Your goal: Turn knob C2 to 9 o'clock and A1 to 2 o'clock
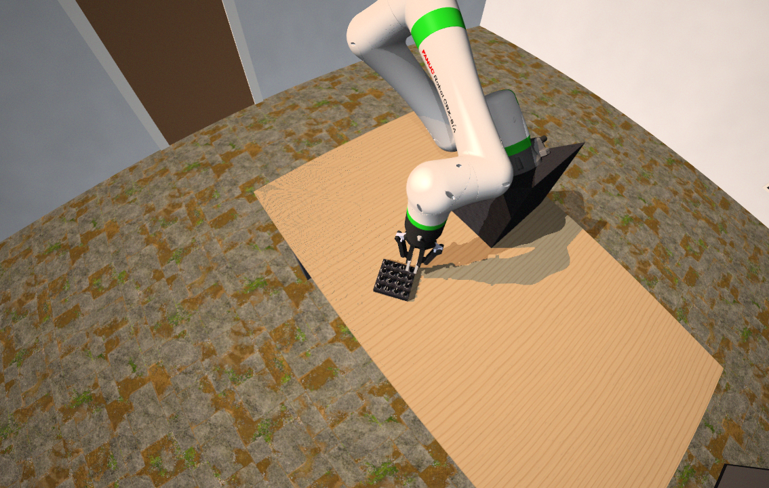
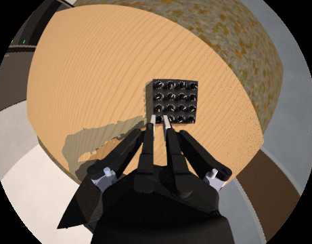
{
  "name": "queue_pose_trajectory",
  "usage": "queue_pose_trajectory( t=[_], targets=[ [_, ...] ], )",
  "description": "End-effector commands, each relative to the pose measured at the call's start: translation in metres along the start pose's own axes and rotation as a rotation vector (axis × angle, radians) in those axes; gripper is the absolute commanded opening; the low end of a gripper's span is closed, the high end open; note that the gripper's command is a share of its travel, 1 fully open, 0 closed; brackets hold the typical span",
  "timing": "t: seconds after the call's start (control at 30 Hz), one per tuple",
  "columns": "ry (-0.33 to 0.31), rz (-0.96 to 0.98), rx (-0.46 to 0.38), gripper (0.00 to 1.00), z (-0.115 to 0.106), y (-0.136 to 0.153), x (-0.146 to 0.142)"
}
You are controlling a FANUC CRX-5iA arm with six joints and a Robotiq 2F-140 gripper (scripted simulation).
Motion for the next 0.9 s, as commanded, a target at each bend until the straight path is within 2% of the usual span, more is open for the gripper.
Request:
queue_pose_trajectory(
  t=[0.0,0.87],
  targets=[
    [0.000,0.000,0.000,0.12,0.0023,-0.0002,-0.0001],
    [0.000,0.000,0.000,0.12,0.0083,-0.0002,-0.0001]
  ],
)
Point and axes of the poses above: the point where the finger pads meet when closed, its own z axis out along the fingers, its own x axis across the jaws, y = z × x, the point moved 2 cm from there along -z, back along the fingers, and after that the axes turned 9 degrees about z, right-handed, at the moved point
